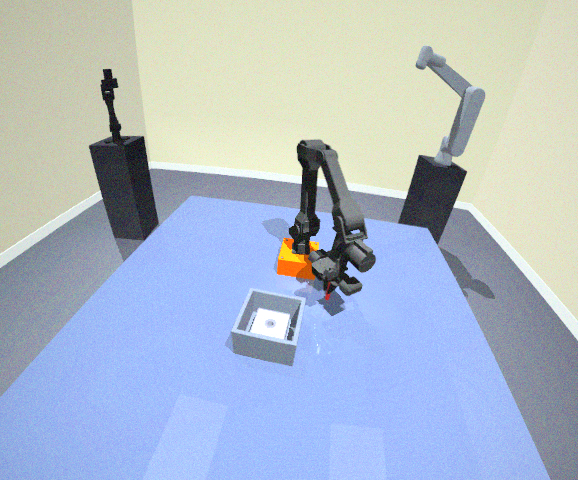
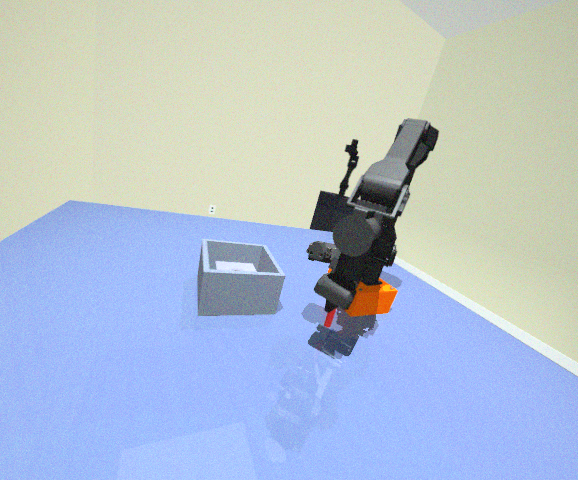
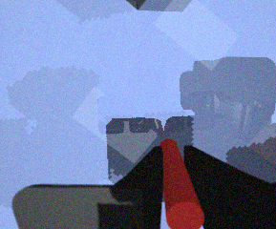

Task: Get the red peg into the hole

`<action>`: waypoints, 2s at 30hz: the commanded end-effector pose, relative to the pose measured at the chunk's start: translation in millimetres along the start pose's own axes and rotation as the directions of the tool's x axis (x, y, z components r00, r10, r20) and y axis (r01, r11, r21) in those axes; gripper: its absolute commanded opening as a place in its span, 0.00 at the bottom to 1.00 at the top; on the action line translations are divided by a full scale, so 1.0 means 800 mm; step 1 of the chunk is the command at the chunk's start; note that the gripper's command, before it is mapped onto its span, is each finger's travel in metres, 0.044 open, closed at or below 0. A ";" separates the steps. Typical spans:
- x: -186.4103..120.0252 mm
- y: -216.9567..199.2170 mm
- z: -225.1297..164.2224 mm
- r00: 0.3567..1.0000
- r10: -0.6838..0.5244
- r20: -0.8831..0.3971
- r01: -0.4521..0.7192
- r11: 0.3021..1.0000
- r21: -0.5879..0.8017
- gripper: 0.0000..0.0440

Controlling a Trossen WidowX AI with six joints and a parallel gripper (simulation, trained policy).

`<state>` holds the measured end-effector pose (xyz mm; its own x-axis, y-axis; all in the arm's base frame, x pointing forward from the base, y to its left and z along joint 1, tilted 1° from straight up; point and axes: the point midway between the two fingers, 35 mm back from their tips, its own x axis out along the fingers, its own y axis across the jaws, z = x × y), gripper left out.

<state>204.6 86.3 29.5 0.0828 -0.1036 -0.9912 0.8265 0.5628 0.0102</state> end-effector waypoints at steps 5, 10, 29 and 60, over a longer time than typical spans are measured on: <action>-0.031 0.011 0.027 0.997 0.037 0.073 -0.033 0.998 -0.055 0.00; -0.052 0.018 0.049 0.992 0.056 0.115 -0.047 0.996 -0.074 0.00; -0.099 0.033 0.154 0.977 0.071 0.203 -0.068 0.997 -0.019 0.00; -0.033 0.024 0.272 0.988 0.036 0.152 -0.054 0.992 0.115 0.02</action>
<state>336.7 -77.5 91.6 0.2051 -0.2172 -0.9543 0.8813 0.4652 0.0835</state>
